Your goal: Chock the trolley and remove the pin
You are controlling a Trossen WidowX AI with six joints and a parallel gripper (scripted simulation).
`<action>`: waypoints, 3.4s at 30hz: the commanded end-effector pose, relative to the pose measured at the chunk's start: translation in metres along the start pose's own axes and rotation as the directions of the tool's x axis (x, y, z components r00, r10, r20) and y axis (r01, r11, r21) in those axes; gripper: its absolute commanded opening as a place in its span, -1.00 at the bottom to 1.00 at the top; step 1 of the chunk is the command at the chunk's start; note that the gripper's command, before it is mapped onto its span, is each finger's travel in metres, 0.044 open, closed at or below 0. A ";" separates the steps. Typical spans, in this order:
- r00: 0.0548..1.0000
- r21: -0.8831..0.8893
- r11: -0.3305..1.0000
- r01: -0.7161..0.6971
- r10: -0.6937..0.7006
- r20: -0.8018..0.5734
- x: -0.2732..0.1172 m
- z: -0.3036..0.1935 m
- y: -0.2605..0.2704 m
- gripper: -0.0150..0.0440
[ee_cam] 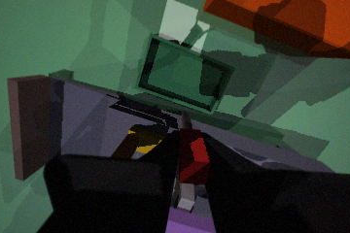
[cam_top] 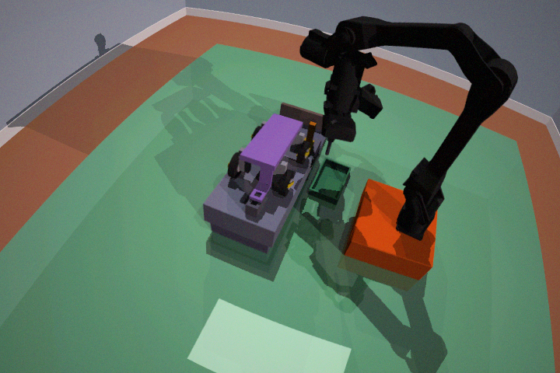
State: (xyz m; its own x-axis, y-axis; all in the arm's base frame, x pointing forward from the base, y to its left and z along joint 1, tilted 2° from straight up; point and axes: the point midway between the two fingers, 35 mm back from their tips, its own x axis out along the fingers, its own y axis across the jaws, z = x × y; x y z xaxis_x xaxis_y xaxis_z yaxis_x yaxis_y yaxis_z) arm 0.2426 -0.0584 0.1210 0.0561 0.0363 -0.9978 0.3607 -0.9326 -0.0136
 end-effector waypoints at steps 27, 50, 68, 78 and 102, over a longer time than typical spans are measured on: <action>0.998 0.269 0.962 -0.055 0.050 0.023 0.020 0.024 -0.006 -0.49; 0.974 0.261 0.939 -0.225 0.215 0.068 0.082 0.033 0.024 -0.49; 0.975 0.261 0.939 -0.224 0.214 0.067 0.084 0.030 0.016 0.15; 0.975 0.261 0.939 -0.223 0.213 0.067 0.087 0.027 0.010 0.15; 0.975 0.261 0.939 -0.222 0.212 0.067 0.095 0.022 -0.003 0.15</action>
State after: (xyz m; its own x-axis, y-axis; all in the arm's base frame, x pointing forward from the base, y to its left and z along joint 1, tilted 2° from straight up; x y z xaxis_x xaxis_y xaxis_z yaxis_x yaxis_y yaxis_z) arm 0.2272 -0.0616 0.0270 0.0722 -0.1823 -0.9806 0.0862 -0.9783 0.1882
